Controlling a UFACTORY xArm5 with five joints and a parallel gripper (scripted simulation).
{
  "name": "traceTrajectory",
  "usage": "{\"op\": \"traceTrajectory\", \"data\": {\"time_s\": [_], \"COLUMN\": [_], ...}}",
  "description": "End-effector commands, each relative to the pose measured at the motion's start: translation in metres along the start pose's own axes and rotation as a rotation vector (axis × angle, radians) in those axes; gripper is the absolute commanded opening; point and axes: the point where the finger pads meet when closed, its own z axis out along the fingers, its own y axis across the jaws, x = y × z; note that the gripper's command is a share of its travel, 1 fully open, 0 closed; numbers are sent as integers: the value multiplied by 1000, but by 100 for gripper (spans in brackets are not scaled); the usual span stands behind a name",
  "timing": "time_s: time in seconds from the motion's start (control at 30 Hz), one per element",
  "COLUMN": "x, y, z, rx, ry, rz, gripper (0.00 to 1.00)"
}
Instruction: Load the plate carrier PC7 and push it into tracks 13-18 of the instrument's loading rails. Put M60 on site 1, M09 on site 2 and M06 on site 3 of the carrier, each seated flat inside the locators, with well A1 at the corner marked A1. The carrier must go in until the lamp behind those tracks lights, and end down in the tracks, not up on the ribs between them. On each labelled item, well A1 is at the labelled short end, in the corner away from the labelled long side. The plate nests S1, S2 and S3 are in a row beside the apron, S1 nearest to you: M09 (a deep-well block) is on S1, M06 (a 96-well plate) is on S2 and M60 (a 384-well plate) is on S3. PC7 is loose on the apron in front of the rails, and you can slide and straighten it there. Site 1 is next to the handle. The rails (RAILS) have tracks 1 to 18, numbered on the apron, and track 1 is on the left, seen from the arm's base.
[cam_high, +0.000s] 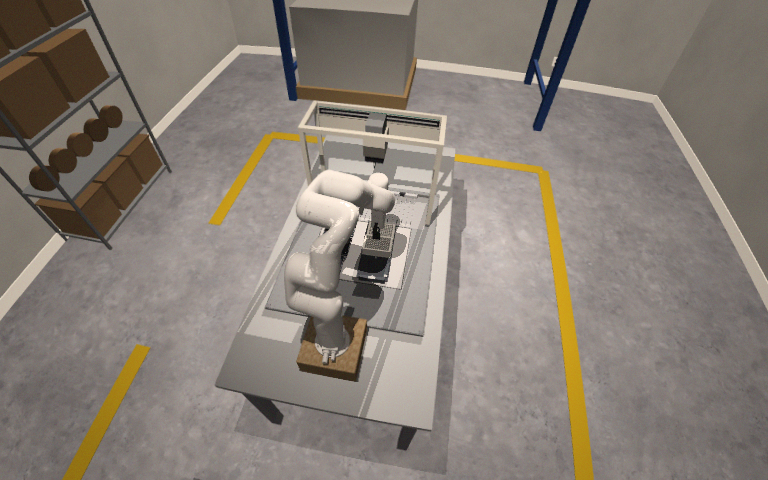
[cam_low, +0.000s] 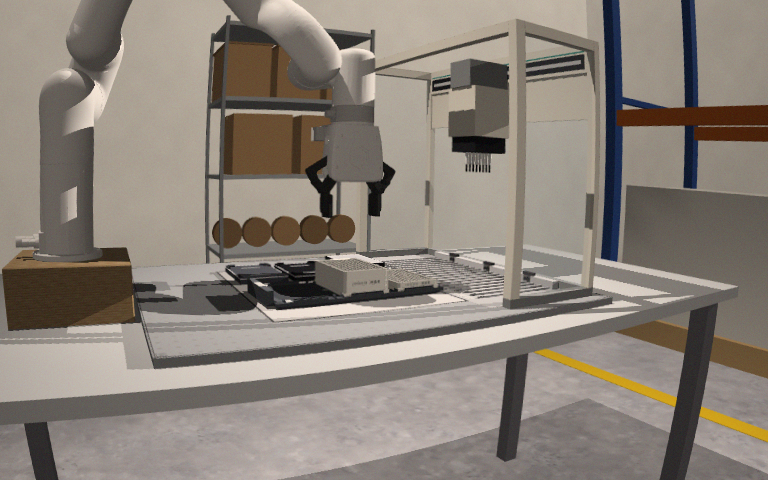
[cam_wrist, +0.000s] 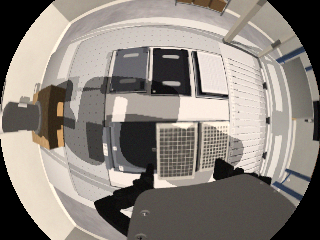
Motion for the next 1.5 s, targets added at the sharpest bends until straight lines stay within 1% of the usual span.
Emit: {"op": "traceTrajectory", "data": {"time_s": [0.0,0.23,0.4,0.87,1.37,1.43,1.47], "x": [0,0,-1,-1,65,65,69], "y": [1,1,1,1,37,37,39], "z": [-10,-21,-26,-26,-17,-17,-17], "rx": [-6,-7,-7,-7,-7,-7,-7], "ry": [11,11,11,11,12,12,12], "rz": [0,0,0,0,15,15,15], "gripper": [100,100,100,100,100,100,100]}}
